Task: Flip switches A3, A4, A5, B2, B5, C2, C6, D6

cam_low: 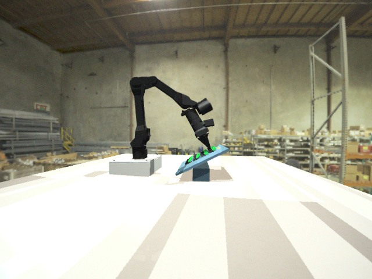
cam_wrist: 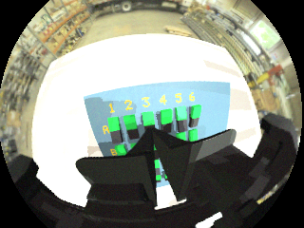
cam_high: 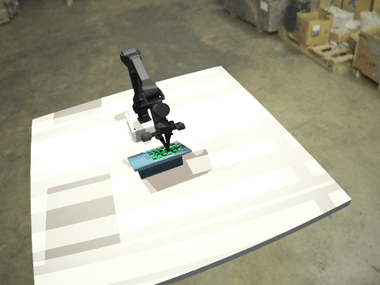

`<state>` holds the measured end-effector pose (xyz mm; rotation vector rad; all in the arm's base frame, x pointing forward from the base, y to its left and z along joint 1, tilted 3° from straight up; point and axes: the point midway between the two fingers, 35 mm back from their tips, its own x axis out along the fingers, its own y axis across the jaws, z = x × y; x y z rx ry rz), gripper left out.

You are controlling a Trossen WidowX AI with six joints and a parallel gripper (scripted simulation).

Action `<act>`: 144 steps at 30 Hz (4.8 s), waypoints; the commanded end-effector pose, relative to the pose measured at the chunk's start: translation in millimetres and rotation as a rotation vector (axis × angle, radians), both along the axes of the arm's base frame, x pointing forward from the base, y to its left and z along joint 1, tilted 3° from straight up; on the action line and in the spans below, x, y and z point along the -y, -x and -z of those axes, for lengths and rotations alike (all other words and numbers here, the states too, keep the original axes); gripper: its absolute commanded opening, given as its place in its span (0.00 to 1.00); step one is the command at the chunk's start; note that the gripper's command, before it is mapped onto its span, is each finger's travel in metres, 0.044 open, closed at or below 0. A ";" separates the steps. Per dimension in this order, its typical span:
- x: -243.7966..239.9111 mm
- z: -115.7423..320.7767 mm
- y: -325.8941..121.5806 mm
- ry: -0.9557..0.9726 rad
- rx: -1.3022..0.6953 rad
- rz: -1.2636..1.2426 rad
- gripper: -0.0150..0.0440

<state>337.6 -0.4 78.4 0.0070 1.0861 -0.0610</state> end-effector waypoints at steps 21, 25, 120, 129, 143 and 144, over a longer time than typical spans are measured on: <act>-0.4 6.9 0.2 -0.003 -0.011 -0.005 0.25; -0.4 7.3 0.0 -0.003 -0.011 -0.005 0.25; 22.9 -9.0 -14.1 -0.003 -0.062 -0.004 0.25; 22.9 -9.0 -14.1 -0.003 -0.062 -0.004 0.25; 23.0 -7.3 -14.9 -0.003 -0.062 -0.004 0.25; 23.0 -7.2 -15.0 -0.003 -0.062 -0.004 0.25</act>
